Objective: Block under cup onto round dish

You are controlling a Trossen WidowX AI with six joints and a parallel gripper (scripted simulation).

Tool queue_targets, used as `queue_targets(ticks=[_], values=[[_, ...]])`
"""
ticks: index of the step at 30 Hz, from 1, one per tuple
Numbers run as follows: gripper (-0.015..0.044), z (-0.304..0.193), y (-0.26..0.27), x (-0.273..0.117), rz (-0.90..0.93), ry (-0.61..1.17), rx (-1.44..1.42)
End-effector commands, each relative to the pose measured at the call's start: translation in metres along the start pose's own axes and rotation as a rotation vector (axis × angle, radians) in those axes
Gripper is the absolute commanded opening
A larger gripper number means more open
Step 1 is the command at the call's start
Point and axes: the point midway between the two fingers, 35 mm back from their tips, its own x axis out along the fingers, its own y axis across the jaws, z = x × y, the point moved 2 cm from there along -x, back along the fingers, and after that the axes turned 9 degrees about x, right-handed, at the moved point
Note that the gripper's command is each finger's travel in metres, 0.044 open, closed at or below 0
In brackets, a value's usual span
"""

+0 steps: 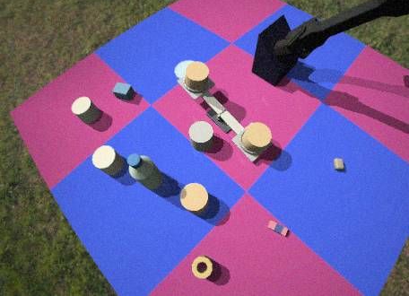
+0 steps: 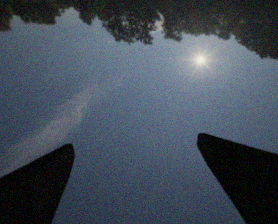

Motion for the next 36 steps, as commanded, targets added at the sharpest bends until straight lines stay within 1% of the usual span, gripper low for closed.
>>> queue_targets(ticks=[1, 19, 36], values=[[0.044, 0.006, -0.015, 0.018, -0.047, -0.035, -0.123], [0.044, 0.042, -0.077, 0.082, -0.292, -0.116, -0.636], [0.044, 0.087, -0.141, 0.122, -0.571, -0.096, -1.117]])
